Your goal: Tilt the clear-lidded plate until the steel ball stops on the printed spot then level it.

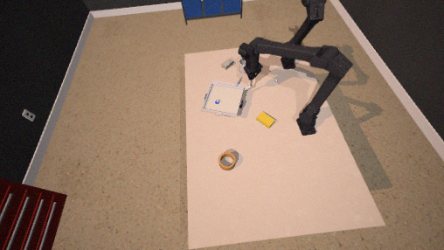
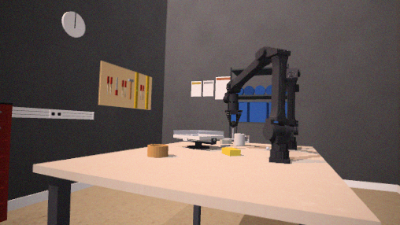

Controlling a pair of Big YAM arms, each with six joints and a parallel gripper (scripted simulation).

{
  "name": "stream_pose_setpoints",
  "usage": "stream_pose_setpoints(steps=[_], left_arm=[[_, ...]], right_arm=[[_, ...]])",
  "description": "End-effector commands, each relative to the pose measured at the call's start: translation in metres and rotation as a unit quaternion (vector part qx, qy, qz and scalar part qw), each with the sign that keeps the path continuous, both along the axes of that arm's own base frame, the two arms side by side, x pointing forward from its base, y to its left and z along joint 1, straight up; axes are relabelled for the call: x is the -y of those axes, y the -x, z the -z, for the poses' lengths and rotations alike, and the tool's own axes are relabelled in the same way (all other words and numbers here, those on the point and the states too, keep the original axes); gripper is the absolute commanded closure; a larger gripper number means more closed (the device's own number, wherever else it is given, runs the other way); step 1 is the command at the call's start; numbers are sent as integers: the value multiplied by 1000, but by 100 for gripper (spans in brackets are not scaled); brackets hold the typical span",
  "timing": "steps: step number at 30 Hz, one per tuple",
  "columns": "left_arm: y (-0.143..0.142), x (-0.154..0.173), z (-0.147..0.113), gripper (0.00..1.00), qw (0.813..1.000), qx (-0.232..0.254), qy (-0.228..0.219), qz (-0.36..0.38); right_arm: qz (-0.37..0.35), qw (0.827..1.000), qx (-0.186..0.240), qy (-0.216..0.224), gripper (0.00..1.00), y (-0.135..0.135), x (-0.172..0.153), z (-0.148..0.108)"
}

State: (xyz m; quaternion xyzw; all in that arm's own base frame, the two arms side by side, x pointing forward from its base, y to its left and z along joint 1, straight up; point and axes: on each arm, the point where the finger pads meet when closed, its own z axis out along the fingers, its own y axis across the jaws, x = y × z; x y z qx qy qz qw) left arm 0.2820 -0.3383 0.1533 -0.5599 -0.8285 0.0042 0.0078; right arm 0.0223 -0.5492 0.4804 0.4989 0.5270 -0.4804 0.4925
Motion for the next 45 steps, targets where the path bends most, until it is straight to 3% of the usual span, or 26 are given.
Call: stream_pose_setpoints(steps=[1,5,6,9,13,42,43,45], left_arm=[[-21,9,-38,100,999,38,31,1],[-21,9,-38,100,999,38,32,1],[-5,0,-11,100,1000,22,14,6],[0,5,3,100,1000,15,6,4],[-16,16,-15,100,1000,25,18,2],[-20,14,-22,100,999,26,19,2],[-20,14,-22,43,999,26,19,2],[-20,14,-22,43,999,26,19,3]], right_arm=[[4,1000,8,26,0,5,-5,-20],[4,1000,8,26,0,5,-5,-20],[4,1000,8,26,0,5,-5,-20],[4,1000,8,26,0,5,-5,-20],[4,1000,8,26,0,5,-5,-20],[4,1000,8,26,0,5,-5,-20],[4,1000,8,26,0,5,-5,-20],[4,1000,8,26,0,5,-5,-20]])
